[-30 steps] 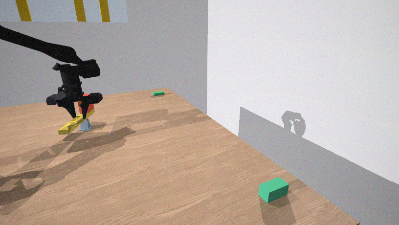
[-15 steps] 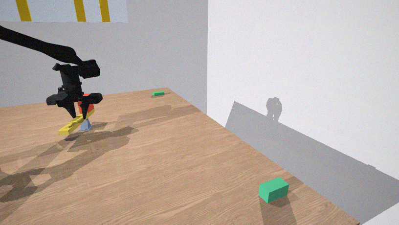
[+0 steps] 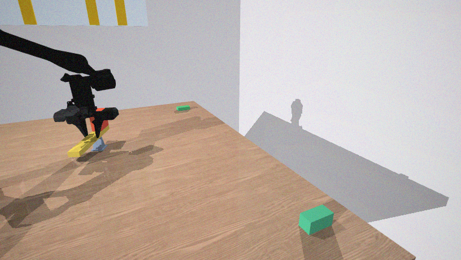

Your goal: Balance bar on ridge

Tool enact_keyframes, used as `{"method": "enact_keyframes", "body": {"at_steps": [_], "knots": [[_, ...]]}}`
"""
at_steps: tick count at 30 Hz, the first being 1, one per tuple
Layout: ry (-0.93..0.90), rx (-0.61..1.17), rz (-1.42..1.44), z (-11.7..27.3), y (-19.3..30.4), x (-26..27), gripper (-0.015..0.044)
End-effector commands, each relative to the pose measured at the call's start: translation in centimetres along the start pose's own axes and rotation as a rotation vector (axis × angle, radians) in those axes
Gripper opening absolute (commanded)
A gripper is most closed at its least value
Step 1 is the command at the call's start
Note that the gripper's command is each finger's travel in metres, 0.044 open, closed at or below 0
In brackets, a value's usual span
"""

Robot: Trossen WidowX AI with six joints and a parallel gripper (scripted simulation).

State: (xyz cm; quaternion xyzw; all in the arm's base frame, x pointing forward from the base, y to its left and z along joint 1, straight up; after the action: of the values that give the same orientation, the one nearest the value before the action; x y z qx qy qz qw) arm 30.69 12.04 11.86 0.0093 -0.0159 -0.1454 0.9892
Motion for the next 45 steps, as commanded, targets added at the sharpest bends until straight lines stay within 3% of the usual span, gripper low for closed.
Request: {"method": "enact_keyframes", "body": {"at_steps": [1, 45], "knots": [[0.005, -0.004, -0.003, -0.45, -0.07, -0.05, 0.0000], [0.005, -0.004, -0.003, -0.01, -0.10, -0.05, 0.0000]]}}
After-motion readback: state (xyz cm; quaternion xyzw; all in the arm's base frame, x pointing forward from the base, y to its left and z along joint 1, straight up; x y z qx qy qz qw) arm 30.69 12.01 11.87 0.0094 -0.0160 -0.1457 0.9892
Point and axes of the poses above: the point midway between the two fingers, 35 mm back from their tips, its own z axis back along the fingers, its own x axis across the jaws, y = z × x, the point moved 2 cm from there along z, back along the fingers, and after that the axes turned 5 degrees about z, right-handed, at the moved point
